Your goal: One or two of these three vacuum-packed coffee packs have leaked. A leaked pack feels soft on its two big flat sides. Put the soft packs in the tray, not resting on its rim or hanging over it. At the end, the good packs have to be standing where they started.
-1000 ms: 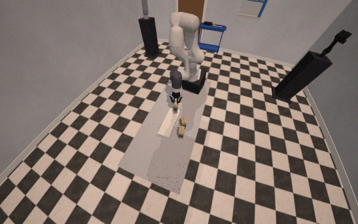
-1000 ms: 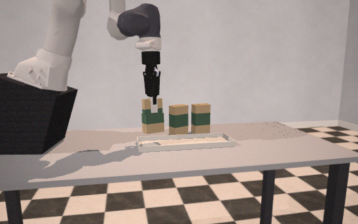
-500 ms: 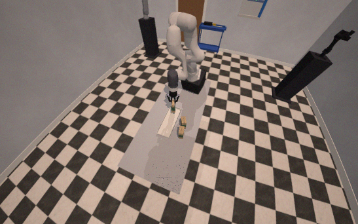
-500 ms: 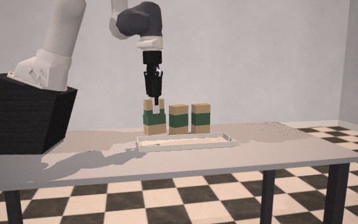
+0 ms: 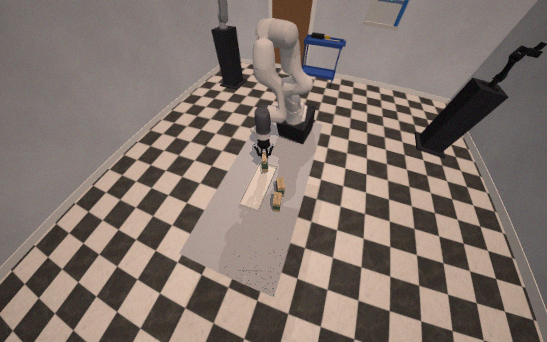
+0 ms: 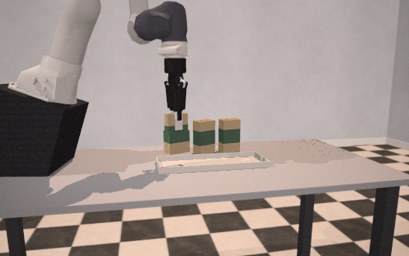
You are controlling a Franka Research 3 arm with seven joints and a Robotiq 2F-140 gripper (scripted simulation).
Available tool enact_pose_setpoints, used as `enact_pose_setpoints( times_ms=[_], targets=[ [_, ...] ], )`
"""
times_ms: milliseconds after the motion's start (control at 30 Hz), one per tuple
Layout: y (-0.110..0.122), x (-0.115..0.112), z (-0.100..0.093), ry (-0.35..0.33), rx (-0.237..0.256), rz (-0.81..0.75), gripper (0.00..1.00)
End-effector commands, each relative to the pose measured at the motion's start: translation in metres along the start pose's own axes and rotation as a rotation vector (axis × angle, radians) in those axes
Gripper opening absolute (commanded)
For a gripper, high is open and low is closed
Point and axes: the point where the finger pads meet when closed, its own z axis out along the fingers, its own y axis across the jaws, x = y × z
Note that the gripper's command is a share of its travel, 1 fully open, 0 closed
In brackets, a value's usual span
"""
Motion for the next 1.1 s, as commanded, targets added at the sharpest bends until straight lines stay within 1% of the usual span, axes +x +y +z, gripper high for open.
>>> enact_pose_setpoints(
  times_ms=[0,100,300,367,500,733,1067],
  targets=[
    [-0.001,0.0,0.001,0.003,-0.008,-0.036,0.23],
    [-0.001,0.0,0.006,0.003,-0.008,-0.036,0.23],
    [-0.001,0.0,0.021,0.003,-0.008,-0.036,0.23],
    [-0.001,0.0,0.021,0.003,-0.008,-0.036,0.23],
    [-0.001,0.0,0.029,0.003,-0.008,-0.036,0.23],
    [-0.001,0.0,0.035,0.004,-0.009,-0.035,0.23],
    [-0.002,0.0,0.04,0.005,-0.006,-0.036,0.23]
  ],
)
